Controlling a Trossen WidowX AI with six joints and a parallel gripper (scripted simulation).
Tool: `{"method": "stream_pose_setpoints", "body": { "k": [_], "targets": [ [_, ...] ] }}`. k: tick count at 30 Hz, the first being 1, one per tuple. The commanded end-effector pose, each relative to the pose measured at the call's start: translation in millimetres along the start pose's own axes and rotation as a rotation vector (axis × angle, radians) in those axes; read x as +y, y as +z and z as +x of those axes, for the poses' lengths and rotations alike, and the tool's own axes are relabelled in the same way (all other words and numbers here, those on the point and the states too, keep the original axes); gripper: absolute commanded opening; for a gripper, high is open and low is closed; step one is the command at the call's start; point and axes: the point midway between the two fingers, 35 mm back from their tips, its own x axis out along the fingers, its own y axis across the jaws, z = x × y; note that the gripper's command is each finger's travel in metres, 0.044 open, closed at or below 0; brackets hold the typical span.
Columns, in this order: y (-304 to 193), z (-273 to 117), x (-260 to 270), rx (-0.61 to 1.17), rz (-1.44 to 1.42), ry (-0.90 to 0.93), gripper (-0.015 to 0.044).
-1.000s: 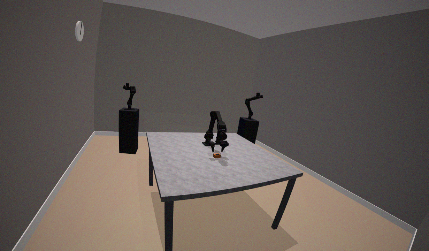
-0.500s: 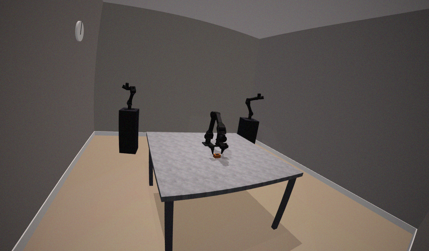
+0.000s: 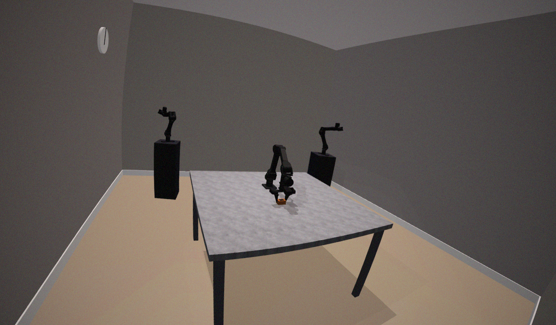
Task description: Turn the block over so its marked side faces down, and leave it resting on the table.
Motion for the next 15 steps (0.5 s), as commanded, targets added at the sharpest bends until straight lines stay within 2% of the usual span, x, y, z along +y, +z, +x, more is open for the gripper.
{"method": "stream_pose_setpoints", "body": {
  "k": [1, 15],
  "targets": [
    [-0.5, 1.5, 0.7, 0.001, -0.006, 0.004, 0.0269],
    [-0.5, 1.5, 0.7, 0.001, -0.006, 0.004, 0.0176]
  ]
}}
